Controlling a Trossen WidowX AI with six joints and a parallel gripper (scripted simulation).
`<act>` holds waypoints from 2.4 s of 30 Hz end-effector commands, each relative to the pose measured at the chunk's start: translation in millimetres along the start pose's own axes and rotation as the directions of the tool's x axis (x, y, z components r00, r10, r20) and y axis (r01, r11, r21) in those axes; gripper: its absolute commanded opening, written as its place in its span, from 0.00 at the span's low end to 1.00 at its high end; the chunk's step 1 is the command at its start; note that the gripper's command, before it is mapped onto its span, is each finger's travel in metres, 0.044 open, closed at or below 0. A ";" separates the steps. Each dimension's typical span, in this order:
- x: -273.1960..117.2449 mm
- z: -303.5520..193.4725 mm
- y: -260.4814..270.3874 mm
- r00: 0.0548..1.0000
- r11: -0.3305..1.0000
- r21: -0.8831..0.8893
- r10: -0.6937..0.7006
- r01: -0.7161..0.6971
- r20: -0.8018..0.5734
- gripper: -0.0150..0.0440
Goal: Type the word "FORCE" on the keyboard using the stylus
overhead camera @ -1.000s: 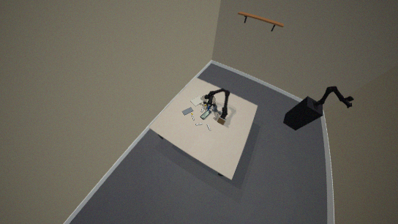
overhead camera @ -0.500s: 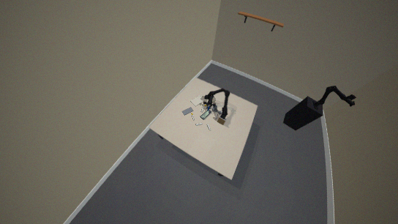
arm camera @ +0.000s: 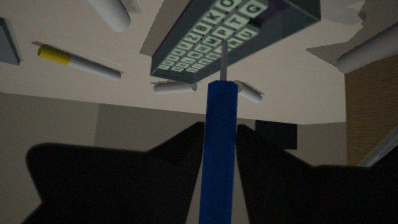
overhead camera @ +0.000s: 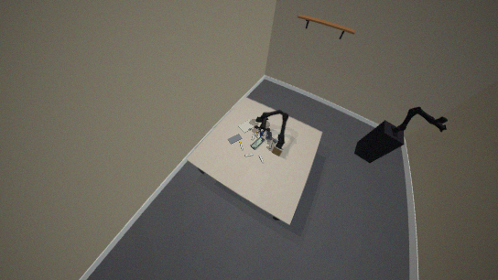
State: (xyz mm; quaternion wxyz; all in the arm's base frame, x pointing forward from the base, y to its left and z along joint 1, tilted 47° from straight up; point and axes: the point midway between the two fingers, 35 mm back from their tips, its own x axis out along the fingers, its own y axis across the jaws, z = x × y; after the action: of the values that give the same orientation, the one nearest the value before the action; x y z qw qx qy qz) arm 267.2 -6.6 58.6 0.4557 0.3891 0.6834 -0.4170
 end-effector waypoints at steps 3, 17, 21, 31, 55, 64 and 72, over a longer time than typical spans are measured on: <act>-3.7 -5.2 0.5 1.000 1.000 0.006 0.003 -0.003 -0.003 0.39; 11.5 -13.4 -1.9 1.000 1.000 0.003 0.001 -0.001 -0.001 0.25; 25.2 -23.5 -5.1 1.000 1.000 0.005 0.002 -0.002 -0.003 0.25; 41.0 -33.5 -9.9 1.000 1.000 0.006 0.001 -0.001 -0.006 0.25; 52.8 -13.5 -10.0 1.000 1.000 0.006 0.001 -0.001 -0.005 0.39; 55.2 -9.5 -10.1 1.000 1.000 0.006 0.001 -0.001 -0.005 0.39; 57.1 -6.3 -10.1 1.000 1.000 0.006 0.001 -0.001 -0.005 0.39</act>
State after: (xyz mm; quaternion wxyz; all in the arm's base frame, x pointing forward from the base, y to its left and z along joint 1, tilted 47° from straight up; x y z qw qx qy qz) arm 239.9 6.2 9.8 0.4511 0.3940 0.6824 -0.4190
